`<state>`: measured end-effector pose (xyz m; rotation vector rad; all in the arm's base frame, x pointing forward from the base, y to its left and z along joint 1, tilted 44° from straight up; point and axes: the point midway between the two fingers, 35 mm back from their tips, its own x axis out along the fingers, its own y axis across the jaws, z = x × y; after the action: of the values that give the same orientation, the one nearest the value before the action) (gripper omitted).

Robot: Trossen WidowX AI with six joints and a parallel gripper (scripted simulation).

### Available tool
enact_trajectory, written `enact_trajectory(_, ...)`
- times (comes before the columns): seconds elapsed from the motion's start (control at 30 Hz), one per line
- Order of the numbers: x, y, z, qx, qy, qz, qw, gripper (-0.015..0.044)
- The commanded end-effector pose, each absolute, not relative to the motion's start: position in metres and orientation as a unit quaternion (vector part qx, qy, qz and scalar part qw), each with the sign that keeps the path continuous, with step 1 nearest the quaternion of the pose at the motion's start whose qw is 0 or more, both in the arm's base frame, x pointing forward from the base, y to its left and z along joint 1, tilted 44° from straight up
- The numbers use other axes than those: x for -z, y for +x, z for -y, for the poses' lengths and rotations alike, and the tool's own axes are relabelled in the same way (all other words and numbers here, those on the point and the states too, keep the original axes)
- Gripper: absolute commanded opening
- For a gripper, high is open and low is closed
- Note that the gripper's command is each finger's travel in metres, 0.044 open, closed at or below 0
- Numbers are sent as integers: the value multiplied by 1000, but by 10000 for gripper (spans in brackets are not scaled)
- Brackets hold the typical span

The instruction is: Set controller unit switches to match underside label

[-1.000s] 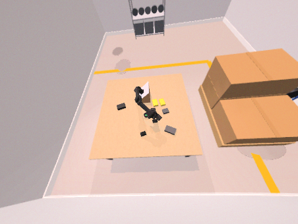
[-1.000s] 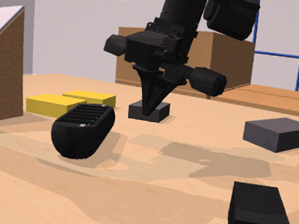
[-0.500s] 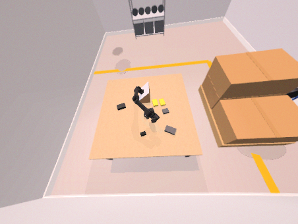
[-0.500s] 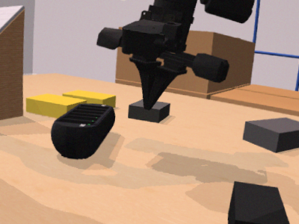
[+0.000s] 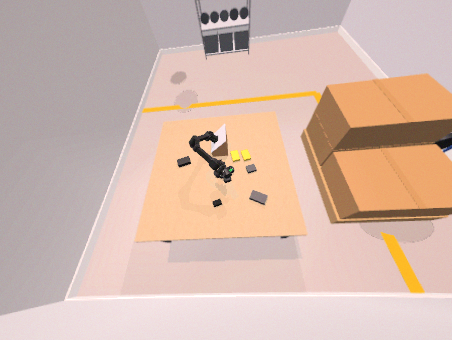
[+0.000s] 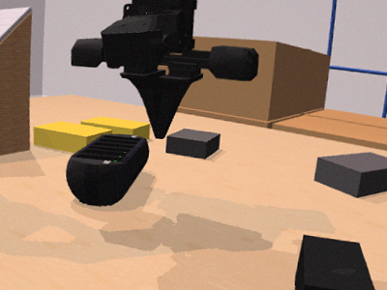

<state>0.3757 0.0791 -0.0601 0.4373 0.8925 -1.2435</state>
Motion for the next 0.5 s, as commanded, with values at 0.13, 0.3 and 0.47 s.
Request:
enact_trajectory(0.13,43,353,-57,506,188,-411,734,0)
enact_trajectory(0.3,35,335,-42,476,181,-414,754,0)
enact_trajectory(0.47,29,314,-28,448,171,-413,775,0)
